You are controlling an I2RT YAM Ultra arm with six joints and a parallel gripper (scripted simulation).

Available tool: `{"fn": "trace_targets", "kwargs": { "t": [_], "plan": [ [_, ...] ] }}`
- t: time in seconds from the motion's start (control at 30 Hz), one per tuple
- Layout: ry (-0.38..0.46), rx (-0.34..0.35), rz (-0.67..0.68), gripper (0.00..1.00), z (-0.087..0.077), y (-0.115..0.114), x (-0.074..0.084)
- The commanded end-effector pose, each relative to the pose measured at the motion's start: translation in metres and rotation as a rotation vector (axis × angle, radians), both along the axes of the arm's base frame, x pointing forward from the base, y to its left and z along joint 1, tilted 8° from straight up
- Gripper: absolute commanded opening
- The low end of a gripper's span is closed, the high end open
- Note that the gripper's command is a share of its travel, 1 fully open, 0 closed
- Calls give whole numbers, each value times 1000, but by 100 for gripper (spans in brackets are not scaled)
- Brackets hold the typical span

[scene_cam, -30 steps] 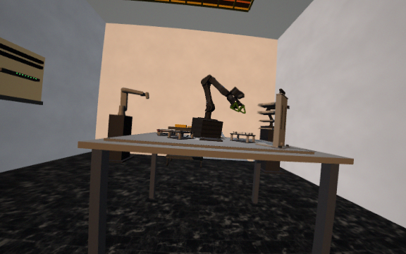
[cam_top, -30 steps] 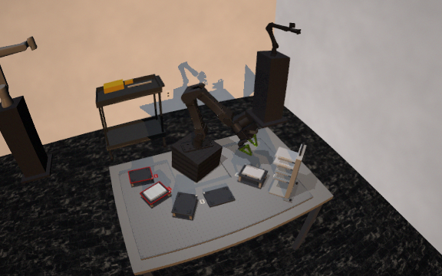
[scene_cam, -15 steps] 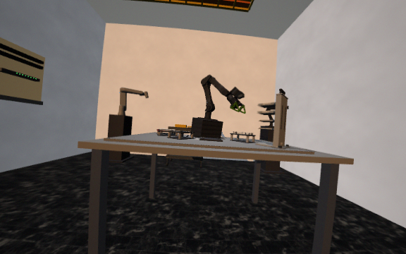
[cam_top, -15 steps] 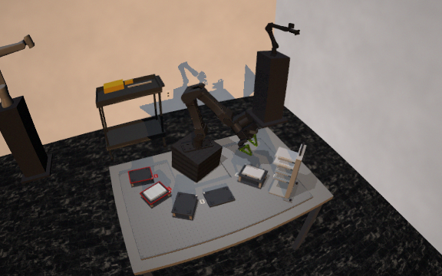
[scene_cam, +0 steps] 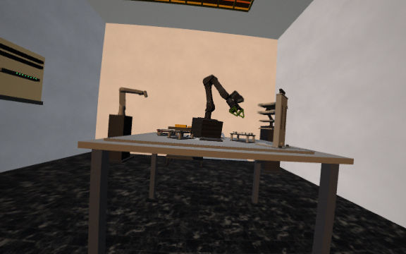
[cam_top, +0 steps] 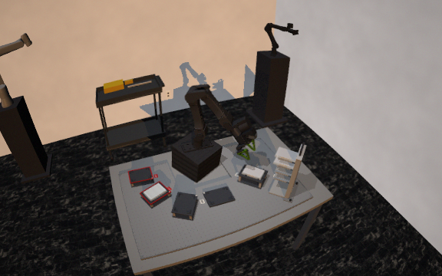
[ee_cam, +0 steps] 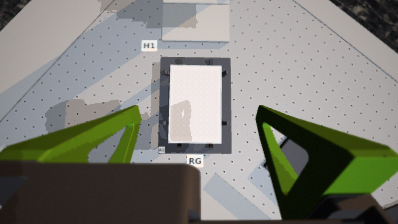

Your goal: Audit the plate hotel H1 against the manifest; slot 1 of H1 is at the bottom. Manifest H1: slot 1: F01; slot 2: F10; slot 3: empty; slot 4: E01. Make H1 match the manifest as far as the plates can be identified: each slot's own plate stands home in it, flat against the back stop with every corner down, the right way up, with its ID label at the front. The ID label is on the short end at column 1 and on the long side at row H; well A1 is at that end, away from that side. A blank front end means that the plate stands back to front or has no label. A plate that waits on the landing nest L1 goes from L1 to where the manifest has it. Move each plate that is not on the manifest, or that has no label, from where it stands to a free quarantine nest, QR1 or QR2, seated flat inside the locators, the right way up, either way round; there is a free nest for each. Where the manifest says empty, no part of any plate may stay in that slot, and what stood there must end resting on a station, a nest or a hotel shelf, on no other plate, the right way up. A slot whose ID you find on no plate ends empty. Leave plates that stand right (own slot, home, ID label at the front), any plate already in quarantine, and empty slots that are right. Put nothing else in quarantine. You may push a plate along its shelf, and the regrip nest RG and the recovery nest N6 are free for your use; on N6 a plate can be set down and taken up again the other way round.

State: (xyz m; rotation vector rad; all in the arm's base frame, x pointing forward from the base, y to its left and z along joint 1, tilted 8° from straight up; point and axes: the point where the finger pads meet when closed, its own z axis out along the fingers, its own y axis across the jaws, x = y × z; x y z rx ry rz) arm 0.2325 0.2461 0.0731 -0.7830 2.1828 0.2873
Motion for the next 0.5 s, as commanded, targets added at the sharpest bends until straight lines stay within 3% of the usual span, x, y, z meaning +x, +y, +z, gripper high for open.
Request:
{"fn": "trace_targets", "kwargs": {
  "t": [0.0,0.47],
  "plan": [
    [-55,70,1,100,17,12,9],
    [-55,70,1,100,-29,14,15]
  ]
}}
